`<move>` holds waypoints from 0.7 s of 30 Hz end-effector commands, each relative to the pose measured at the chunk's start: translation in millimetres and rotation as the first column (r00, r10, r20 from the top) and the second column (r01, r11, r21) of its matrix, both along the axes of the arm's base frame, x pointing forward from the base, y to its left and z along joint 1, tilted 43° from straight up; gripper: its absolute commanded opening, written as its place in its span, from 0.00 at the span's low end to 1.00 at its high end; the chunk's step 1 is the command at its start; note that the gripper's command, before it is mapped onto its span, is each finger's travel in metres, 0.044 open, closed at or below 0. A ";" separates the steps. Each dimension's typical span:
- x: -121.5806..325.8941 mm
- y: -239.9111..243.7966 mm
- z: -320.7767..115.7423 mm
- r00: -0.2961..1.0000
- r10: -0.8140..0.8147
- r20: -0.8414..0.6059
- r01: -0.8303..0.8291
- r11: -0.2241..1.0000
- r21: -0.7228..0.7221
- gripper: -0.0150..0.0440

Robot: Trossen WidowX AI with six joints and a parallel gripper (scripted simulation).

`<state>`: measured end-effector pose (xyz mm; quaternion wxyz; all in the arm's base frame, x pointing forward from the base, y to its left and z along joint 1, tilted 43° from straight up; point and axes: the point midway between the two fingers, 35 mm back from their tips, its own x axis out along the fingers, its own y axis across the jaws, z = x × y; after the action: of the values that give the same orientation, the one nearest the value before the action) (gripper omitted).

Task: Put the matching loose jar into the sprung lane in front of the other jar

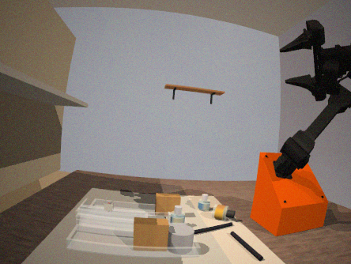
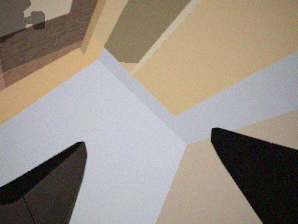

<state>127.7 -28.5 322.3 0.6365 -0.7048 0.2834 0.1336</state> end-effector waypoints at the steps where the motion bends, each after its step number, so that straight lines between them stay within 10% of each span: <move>1: 1.4 1.3 -0.9 1.000 -0.004 -0.007 0.004 1.000 0.001 0.98; 21: 152.5 28.4 -216.2 0.602 -0.278 -0.748 0.596 0.780 0.190 1.00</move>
<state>272.4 8.4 147.5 0.6341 -0.4274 0.5896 0.2601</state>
